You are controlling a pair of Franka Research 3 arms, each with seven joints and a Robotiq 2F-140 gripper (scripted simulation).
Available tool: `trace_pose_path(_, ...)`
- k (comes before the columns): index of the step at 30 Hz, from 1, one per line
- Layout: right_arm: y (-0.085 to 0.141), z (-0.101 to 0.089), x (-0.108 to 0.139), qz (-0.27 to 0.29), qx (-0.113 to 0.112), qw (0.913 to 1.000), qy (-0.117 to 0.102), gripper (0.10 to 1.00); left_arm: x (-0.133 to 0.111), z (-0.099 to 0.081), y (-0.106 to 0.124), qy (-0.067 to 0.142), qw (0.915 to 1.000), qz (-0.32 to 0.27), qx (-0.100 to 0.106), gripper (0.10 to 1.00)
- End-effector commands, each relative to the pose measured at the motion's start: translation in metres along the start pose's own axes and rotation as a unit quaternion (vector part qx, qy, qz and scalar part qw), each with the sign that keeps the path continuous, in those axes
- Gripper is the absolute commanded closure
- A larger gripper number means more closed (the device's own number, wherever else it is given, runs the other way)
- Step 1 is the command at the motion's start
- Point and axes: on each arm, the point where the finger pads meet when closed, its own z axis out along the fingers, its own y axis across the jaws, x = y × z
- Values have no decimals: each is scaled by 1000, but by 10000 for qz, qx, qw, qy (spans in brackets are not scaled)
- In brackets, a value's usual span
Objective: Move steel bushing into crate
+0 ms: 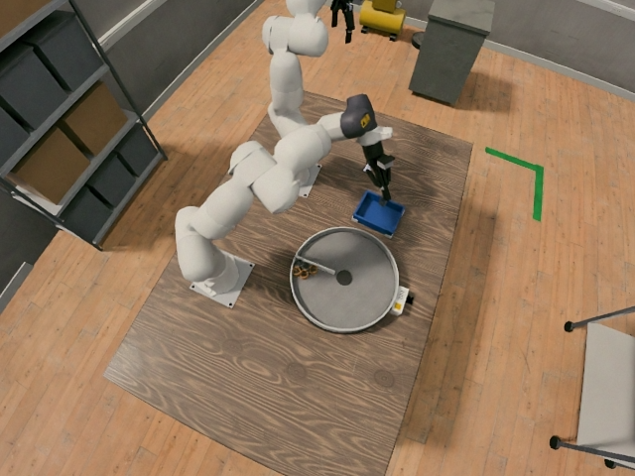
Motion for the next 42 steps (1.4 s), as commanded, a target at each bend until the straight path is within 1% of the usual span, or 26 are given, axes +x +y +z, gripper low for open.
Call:
trace_pose_path(1, 0, 1, 1, -40, -10, 10000, 28, 999, 0, 0, -1, -2, 10000, 37, 27, 98)
trace_pose_path(32, 0, 1, 1, -40, -10, 10000, 28, 999, 0, 0, -1, -2, 10000, 37, 27, 98)
trace_pose_path(35, 0, 7, -4, -40, -10, 10000, 28, 999, 0, 0, -1, -2, 10000, 37, 27, 98)
trace_pose_path(40, 1, 28, -21, -40, -10, 10000, 28, 999, 0, 0, -1, -2, 10000, 37, 27, 98)
trace_pose_path(42, 1, 28, -21, -40, -10, 10000, 28, 999, 0, 0, -1, -2, 10000, 37, 27, 98)
